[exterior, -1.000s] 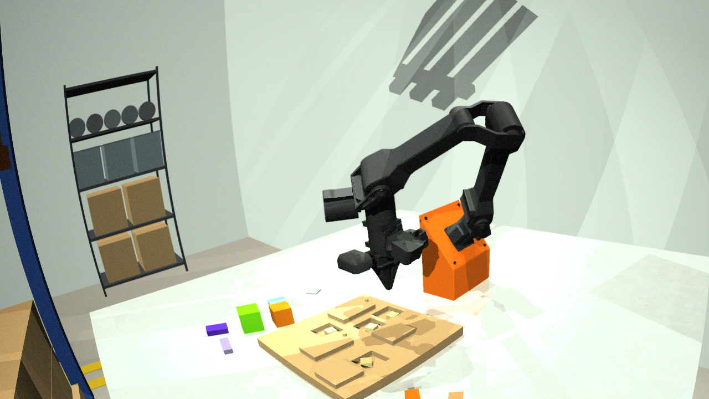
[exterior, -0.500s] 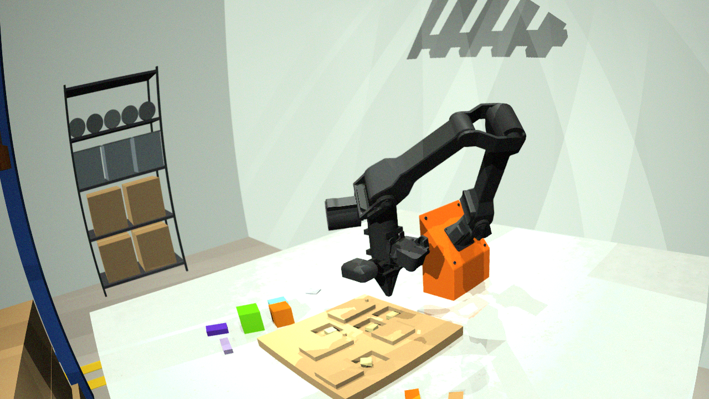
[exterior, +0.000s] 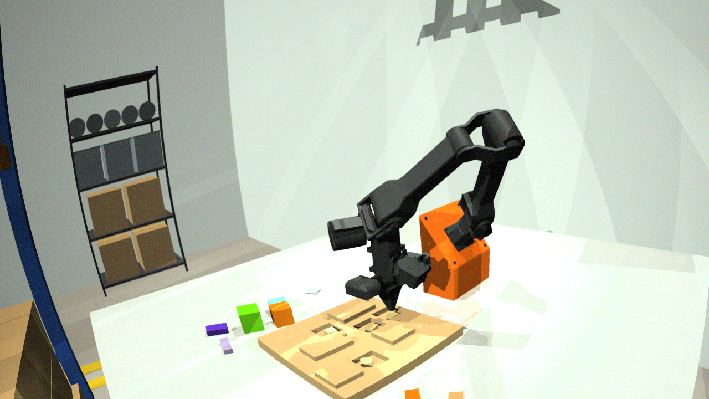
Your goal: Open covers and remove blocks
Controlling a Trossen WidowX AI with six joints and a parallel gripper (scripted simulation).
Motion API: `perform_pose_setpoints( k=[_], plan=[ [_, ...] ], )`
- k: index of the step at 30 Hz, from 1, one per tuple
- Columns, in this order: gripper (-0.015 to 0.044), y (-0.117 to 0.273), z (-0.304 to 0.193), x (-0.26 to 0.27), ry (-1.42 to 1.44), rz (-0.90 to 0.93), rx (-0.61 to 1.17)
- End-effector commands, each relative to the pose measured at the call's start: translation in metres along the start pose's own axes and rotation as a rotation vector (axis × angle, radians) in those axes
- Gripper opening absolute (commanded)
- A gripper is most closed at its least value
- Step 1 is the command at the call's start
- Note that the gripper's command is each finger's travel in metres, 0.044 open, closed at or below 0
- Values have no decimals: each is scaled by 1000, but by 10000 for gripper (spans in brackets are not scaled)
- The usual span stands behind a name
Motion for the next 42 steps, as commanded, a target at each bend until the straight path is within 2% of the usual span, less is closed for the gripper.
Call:
perform_pose_setpoints(
  k=[1,42],
  plan=[
    [0,-4,1,1,-6,-2,-5],
    [0,-12,-12,1,-16,-2,-4]
  ],
)
Point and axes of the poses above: the point midway between the two fingers, 35 mm back from their tips, its own y axis back along the fingers, its own x axis across the jaws, z = x × y, the point moved 2 cm from there along y, back along the fingers, and after that the axes turned 14 degrees about y, right-handed, at the moved point
